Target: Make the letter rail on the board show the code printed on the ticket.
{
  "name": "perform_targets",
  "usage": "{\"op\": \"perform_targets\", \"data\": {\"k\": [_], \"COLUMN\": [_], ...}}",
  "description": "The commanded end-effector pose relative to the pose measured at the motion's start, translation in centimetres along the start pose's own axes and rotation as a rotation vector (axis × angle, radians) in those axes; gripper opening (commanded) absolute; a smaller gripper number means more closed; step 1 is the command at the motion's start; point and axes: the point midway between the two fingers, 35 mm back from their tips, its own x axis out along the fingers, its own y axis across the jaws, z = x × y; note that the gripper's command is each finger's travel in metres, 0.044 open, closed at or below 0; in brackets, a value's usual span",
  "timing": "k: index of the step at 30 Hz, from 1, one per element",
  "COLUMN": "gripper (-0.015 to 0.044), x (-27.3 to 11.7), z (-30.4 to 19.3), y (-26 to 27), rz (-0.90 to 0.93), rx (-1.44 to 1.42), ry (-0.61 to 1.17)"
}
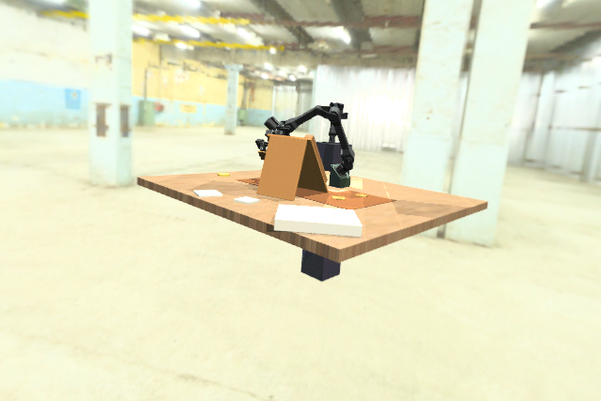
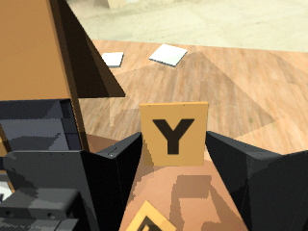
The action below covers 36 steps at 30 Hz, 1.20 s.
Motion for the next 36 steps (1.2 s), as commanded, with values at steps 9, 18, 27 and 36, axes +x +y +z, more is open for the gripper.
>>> {"op": "perform_targets", "data": {"k": [9, 18, 27, 36], "gripper": [0.0, 0.0, 0.0, 0.0], "x": [0.0, 0.0, 0.0, -0.1], "z": [-0.1, -0.1, 0.0, 0.0], "y": [0.7, 1.2, 1.6, 2.1], "rz": [0.003, 0.004, 0.004, 0.004], "rx": [0.005, 0.005, 0.006, 0.006], "ry": [-0.001, -0.001, -0.001, -0.001]}}
